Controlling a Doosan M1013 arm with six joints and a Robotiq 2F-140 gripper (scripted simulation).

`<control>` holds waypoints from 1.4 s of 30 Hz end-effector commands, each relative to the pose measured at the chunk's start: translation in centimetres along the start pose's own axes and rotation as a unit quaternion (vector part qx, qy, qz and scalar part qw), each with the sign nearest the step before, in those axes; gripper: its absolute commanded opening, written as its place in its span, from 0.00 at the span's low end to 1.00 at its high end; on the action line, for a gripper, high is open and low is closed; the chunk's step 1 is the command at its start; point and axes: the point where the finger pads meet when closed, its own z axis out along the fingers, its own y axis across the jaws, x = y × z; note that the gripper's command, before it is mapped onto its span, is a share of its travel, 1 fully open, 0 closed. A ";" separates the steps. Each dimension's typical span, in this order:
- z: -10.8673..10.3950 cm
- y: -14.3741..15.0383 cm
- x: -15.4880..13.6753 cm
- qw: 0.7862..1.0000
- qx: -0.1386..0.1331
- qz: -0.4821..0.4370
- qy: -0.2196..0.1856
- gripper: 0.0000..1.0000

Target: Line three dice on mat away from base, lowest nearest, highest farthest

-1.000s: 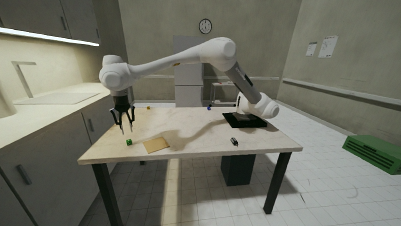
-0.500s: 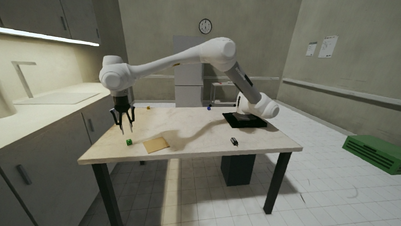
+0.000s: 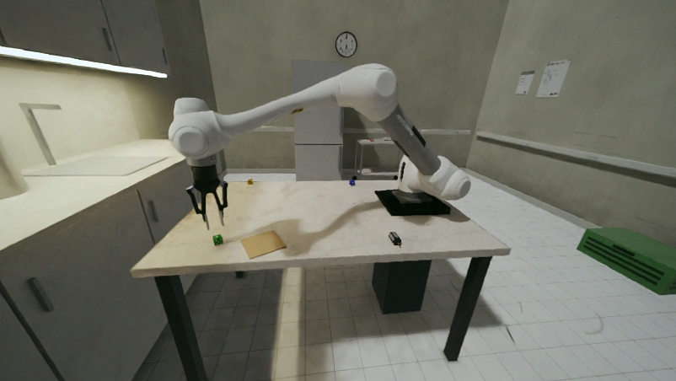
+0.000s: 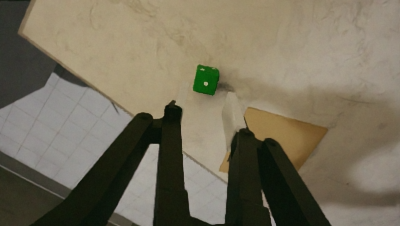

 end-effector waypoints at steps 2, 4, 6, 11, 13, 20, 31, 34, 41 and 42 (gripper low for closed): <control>0.3 0.0 0.0 1.000 0.001 0.000 0.000 0.35; 0.7 0.0 0.0 1.000 0.001 0.000 0.000 0.35; 1.0 0.0 0.0 1.000 0.001 0.000 0.000 0.35; 1.8 0.0 0.0 1.000 0.001 0.000 0.000 0.35; 2.1 0.0 0.0 1.000 0.001 0.000 0.000 0.35; 2.8 0.0 0.0 1.000 0.001 0.000 0.000 0.35; 3.5 0.0 0.0 1.000 0.001 0.000 0.000 0.35; 3.6 0.0 0.0 1.000 0.001 0.000 0.000 0.35; 3.6 0.0 0.0 1.000 0.001 0.000 0.000 0.35; 3.6 0.0 0.0 1.000 0.001 0.000 0.000 0.35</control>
